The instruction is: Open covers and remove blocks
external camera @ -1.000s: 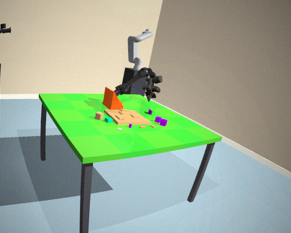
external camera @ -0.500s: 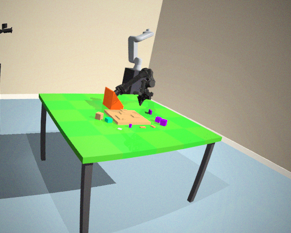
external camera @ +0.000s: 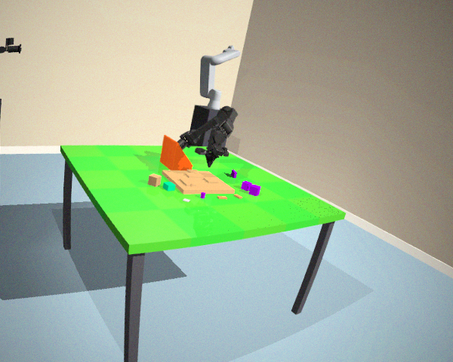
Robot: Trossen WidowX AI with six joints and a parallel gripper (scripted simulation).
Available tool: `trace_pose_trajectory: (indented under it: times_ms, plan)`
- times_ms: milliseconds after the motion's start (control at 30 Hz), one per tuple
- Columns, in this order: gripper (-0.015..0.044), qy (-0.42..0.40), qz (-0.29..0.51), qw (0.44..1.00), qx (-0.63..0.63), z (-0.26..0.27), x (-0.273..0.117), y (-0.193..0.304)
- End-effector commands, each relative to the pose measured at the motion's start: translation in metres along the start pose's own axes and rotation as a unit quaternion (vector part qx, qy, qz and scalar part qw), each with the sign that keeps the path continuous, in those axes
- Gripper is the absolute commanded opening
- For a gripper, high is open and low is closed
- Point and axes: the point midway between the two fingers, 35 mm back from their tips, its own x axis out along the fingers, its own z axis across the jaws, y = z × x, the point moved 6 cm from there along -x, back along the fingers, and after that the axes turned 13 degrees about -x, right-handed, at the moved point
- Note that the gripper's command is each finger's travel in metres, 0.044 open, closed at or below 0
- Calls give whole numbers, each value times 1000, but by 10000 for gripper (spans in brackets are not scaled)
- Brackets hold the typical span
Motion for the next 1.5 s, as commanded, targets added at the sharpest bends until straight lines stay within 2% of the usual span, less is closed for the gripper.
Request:
trace_pose_trajectory:
  times_ms: [0, 867, 1467]
  plan:
    - [0, -12, 6, 1000, 15, -1, 3, 3]
    - [0, -12, 6, 1000, 15, -2, 4, 3]
    - [0, -11, 6, 1000, 15, -2, 21, 2]
